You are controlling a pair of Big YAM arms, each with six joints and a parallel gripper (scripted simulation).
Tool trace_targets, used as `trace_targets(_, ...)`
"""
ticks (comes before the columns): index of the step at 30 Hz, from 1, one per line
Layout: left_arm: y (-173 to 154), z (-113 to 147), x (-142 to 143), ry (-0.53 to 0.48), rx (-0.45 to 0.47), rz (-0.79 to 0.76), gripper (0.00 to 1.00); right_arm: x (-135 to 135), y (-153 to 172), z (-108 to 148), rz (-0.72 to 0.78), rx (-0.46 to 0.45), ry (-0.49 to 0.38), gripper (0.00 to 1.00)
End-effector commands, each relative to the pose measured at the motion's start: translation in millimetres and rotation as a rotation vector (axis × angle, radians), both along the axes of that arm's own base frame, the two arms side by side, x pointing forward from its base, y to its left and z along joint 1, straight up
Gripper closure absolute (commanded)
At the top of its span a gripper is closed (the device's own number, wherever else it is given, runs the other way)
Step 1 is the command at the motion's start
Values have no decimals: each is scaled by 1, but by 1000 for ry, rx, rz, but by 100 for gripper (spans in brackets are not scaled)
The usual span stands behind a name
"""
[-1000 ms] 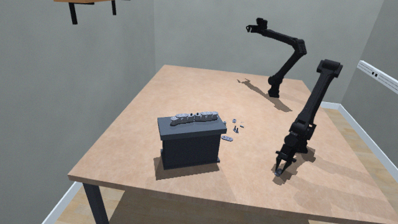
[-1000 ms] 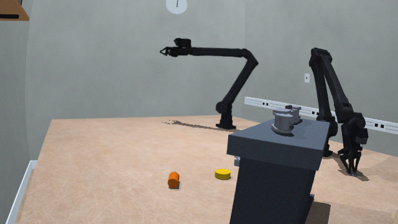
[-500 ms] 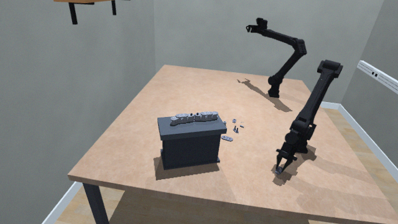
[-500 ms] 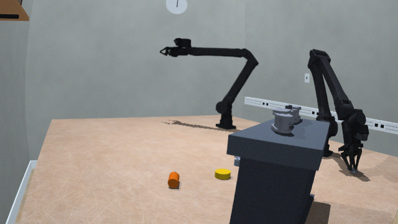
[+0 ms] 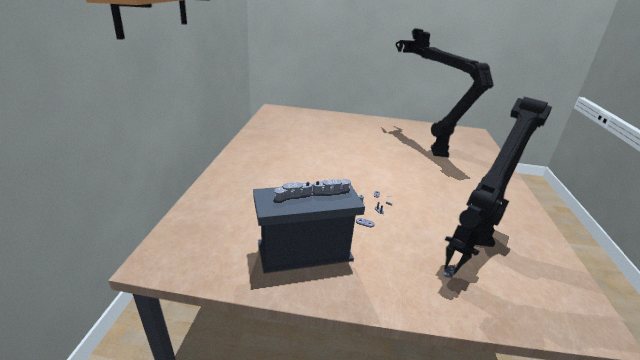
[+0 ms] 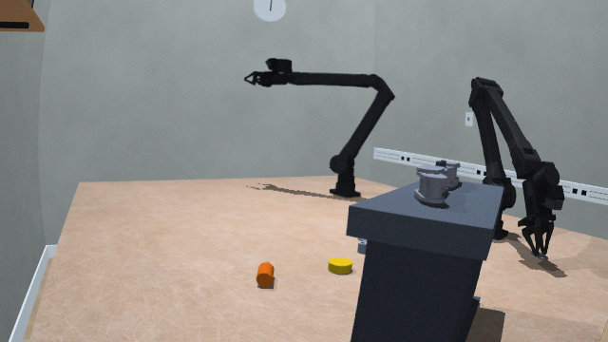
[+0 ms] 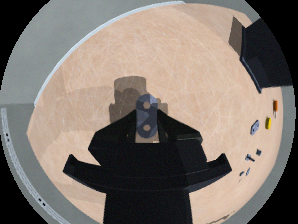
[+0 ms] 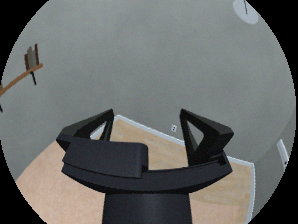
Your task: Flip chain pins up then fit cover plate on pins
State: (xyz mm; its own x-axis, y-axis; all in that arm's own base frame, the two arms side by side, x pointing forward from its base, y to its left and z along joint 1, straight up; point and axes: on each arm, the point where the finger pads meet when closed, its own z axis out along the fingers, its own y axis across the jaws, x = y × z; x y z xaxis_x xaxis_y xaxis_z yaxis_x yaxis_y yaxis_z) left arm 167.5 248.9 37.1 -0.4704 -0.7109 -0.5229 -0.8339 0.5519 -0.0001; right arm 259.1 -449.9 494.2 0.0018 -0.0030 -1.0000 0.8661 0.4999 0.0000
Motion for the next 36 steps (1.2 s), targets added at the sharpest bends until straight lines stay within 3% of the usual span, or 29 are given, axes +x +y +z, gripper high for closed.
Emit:
trace_targets(1,23,35,13,-35,54,3,79,5,0,44,5,-56,-32,0)
trace_targets(16,23,45,13,-34,51,3,79,5,0,44,5,-56,-32,0)
trace_targets(25,32,57,40,-34,40,-28,79,5,0,44,5,-56,-32,0)
trace_targets(30,43,78,69,-30,31,-66,79,5,0,44,5,-56,-32,0)
trace_targets(36,57,116,128,-32,27,-140,79,5,0,44,5,-56,-32,0)
